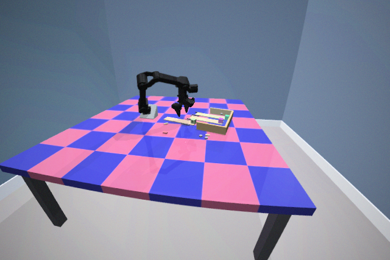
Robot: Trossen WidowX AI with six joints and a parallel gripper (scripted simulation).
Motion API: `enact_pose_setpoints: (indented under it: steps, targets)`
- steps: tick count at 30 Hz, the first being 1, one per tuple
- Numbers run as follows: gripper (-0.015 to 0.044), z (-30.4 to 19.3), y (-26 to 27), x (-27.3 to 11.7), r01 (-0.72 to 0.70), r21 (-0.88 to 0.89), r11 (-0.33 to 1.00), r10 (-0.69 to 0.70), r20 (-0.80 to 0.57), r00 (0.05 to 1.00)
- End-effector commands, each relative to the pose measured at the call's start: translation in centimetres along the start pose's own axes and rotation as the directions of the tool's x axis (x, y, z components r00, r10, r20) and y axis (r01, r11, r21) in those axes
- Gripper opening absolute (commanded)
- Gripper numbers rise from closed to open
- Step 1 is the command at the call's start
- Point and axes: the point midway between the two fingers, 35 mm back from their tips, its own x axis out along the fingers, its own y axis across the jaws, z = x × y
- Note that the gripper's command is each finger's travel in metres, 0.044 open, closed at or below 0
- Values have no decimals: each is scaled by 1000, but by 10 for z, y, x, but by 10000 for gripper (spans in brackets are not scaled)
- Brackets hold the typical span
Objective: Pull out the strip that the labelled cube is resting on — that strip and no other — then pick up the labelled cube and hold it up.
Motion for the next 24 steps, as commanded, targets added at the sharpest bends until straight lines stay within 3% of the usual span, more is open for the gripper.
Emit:
enact_pose_setpoints:
  steps: [1, 22, 24]
  targets:
    - [440, 15, 2, -2, 1, -2, 1000, -1, 4, 1000]
    - [440, 81, 10, -11, 1, 0, 1000, -1, 6, 1000]
    - [387, 81, 10, -10, 1, 0, 1000, -1, 6, 1000]
